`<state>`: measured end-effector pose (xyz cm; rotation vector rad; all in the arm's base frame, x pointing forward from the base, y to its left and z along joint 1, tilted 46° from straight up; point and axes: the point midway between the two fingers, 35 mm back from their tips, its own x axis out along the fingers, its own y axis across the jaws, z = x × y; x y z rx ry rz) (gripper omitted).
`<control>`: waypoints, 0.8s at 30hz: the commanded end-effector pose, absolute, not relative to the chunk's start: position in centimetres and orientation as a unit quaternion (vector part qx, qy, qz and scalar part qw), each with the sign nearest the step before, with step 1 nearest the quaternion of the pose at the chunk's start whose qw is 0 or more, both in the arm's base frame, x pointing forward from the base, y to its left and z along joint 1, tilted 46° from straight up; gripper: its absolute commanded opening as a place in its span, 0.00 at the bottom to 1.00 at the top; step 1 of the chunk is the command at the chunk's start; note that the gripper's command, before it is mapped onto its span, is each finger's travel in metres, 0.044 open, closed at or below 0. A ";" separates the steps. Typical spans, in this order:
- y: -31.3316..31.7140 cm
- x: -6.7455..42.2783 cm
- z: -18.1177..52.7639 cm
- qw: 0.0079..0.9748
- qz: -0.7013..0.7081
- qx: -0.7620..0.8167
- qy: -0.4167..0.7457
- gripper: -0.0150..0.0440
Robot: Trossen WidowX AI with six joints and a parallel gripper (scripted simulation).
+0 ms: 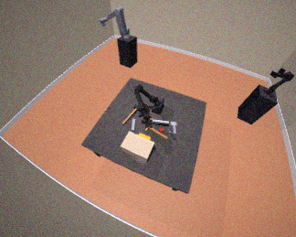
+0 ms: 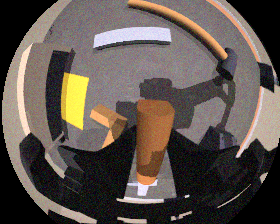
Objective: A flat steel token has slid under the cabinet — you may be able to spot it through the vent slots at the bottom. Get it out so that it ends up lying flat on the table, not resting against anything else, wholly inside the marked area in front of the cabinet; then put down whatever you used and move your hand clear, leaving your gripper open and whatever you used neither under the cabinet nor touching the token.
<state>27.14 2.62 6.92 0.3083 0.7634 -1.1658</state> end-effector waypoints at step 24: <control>6.2 26.2 8.4 0.755 -0.532 0.152 0.352 0.25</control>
